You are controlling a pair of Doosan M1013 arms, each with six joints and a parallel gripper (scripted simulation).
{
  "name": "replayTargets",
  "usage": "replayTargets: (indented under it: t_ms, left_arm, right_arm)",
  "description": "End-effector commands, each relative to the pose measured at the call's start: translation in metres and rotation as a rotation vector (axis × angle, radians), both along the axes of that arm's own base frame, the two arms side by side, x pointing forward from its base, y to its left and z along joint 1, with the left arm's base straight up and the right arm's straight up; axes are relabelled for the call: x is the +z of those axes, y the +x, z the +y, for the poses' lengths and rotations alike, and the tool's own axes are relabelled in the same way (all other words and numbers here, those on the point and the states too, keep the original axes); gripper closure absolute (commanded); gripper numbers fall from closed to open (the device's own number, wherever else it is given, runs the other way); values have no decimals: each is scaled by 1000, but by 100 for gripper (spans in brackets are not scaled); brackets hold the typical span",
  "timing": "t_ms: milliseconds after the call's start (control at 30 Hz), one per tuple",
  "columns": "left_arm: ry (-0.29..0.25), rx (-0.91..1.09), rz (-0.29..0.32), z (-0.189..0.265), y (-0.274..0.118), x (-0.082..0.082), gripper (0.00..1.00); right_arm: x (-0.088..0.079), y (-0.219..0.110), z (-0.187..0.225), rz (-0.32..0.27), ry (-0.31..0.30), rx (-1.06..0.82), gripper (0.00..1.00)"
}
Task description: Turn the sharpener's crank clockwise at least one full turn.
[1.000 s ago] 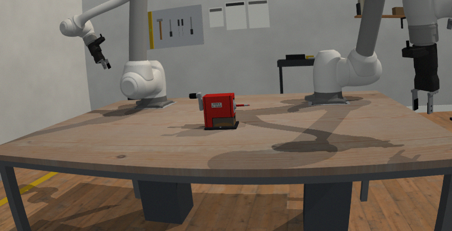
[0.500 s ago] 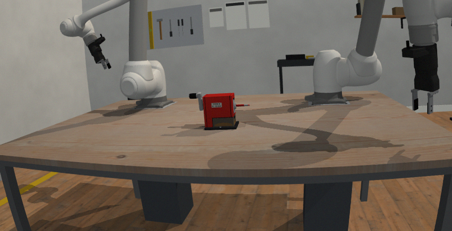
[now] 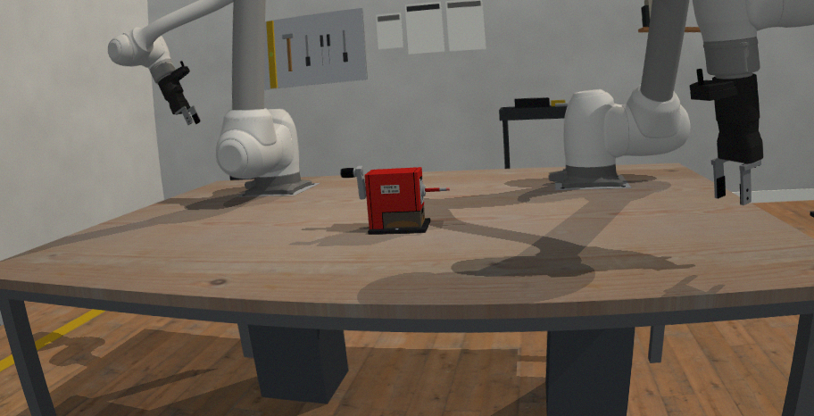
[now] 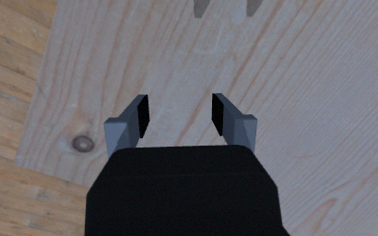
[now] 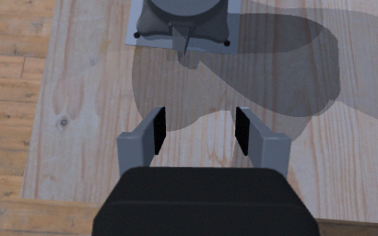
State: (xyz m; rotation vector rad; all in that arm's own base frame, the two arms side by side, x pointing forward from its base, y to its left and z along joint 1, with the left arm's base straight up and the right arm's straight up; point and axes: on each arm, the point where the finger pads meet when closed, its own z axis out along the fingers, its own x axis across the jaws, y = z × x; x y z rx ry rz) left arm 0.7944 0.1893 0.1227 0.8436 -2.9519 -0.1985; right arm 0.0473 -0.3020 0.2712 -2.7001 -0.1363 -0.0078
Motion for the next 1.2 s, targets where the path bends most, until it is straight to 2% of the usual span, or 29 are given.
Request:
replayTargets:
  t_ms: [0,133,200,233,700,767,800,1167]
  left_arm:
    - [-6,-16,-9,-41,6,8,0]
    - [-9,-39,-15,-83,11,12,0]
    - [-9,-39,-15,-83,11,12,0]
    - [-11,-53,-20,-110,13,16,0]
    - [-27,-130,-41,-255,10,32,0]
    - [-27,-130,-41,-255,10,32,0]
    - [-30,-144,-44,-282,5,34,0]
    - [-47,-205,-57,-393,-19,47,0]
  right_arm:
    - [-2,-2,2,4,-2,-5,0]
    - [-2,-2,2,4,-2,-5,0]
    - [-2,-2,2,4,-2,-5,0]
    - [-2,-2,2,4,-2,-5,0]
    - [-2,-2,2,4,-2,-5,0]
    - [-2,-2,2,4,-2,-5,0]
    - [-2,-2,2,4,-2,-5,0]
    - [-2,-2,2,4,-2,-5,0]
